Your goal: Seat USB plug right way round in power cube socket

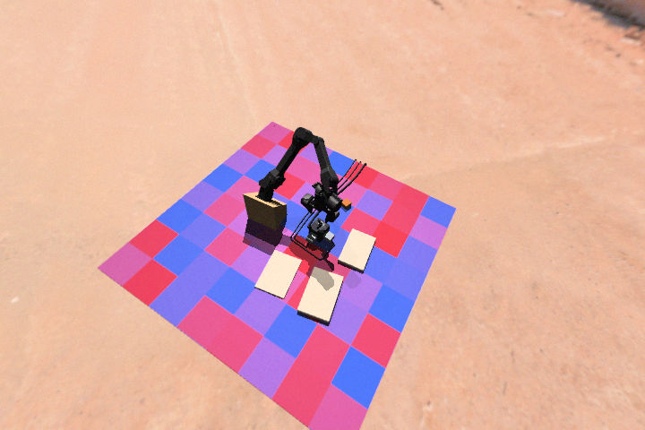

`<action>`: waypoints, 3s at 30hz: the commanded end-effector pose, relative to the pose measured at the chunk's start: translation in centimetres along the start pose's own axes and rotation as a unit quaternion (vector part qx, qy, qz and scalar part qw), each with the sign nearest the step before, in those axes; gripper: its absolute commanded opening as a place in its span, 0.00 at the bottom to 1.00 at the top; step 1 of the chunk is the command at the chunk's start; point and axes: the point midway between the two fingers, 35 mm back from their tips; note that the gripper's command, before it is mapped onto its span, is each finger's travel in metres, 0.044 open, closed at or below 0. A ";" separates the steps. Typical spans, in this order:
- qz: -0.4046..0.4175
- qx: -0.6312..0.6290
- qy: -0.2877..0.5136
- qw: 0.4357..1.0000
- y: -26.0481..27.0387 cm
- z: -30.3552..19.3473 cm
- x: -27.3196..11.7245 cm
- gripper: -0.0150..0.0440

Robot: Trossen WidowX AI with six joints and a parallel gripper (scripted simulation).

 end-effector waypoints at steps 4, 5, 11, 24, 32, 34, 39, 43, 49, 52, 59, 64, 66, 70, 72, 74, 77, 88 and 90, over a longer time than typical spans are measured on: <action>0.004 0.008 -0.005 1.000 0.2 0.0 0.1 1.00; 0.004 0.008 -0.005 1.000 0.2 0.0 0.2 1.00; 0.004 0.008 -0.005 1.000 0.2 0.0 0.7 1.00; 0.004 0.008 -0.006 1.000 0.2 0.1 2.0 1.00; 0.004 0.008 -0.006 1.000 0.2 0.2 2.8 1.00; 0.004 0.008 -0.006 1.000 0.2 0.4 2.8 1.00; 0.005 0.006 -0.004 1.000 0.3 0.4 2.8 0.91; 0.005 0.006 -0.004 1.000 0.3 0.4 2.8 0.73; 0.005 0.006 -0.004 1.000 0.3 0.4 2.8 0.47; 0.005 0.006 -0.004 1.000 0.3 0.4 2.8 0.33; 0.005 0.006 -0.004 1.000 0.3 0.4 2.8 0.25; 0.005 0.006 -0.004 1.000 0.3 0.4 2.8 0.25; 0.005 0.006 -0.004 1.000 0.3 0.4 2.8 0.25; 0.005 0.006 -0.004 1.000 0.3 0.4 2.8 0.25; 0.004 0.005 -0.004 1.000 0.2 0.4 2.8 0.25; 0.003 0.005 -0.004 1.000 0.2 0.4 2.7 0.25; 0.003 0.005 -0.004 1.000 0.1 0.4 2.5 0.25; 0.003 0.005 -0.004 1.000 0.1 0.4 1.8 0.25; 0.003 0.005 -0.004 1.000 0.1 0.4 1.7 0.25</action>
Point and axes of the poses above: the point midway between the two fingers, 35 mm back from their tips, its own x axis out along the fingers, its own y axis across the jaws, z = x × y, and after that the axes turned 11 degrees about x, right-handed
